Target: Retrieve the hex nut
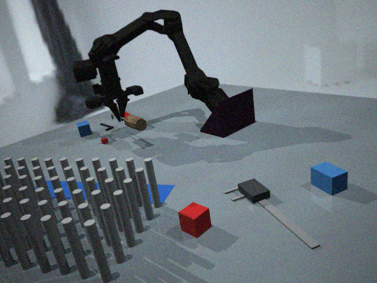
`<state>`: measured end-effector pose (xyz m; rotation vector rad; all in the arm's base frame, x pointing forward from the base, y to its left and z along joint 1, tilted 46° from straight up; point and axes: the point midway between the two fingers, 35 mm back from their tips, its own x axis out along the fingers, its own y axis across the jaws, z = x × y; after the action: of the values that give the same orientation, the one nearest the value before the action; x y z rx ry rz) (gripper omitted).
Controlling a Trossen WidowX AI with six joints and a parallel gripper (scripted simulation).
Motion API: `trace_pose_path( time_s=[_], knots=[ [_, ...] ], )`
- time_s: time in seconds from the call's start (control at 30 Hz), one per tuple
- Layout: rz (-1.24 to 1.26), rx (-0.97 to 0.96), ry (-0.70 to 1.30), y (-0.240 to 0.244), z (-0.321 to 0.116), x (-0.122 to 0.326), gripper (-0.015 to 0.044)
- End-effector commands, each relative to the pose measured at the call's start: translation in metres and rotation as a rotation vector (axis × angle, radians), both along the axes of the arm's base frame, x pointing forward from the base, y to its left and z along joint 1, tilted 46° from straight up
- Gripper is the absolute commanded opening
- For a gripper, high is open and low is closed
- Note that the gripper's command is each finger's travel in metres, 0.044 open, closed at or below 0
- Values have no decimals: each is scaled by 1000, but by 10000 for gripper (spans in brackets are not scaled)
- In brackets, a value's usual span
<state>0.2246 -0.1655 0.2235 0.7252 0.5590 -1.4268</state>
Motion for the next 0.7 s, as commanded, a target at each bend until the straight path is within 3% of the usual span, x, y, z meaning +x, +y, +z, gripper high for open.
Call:
trace_pose_path(
  time_s=[0.0, 0.67],
  knots=[
    [116, -10, 116, 6, -8, 4, 0],
    [624, -56, 588, 32, -34, 23, 0]
  ],
)
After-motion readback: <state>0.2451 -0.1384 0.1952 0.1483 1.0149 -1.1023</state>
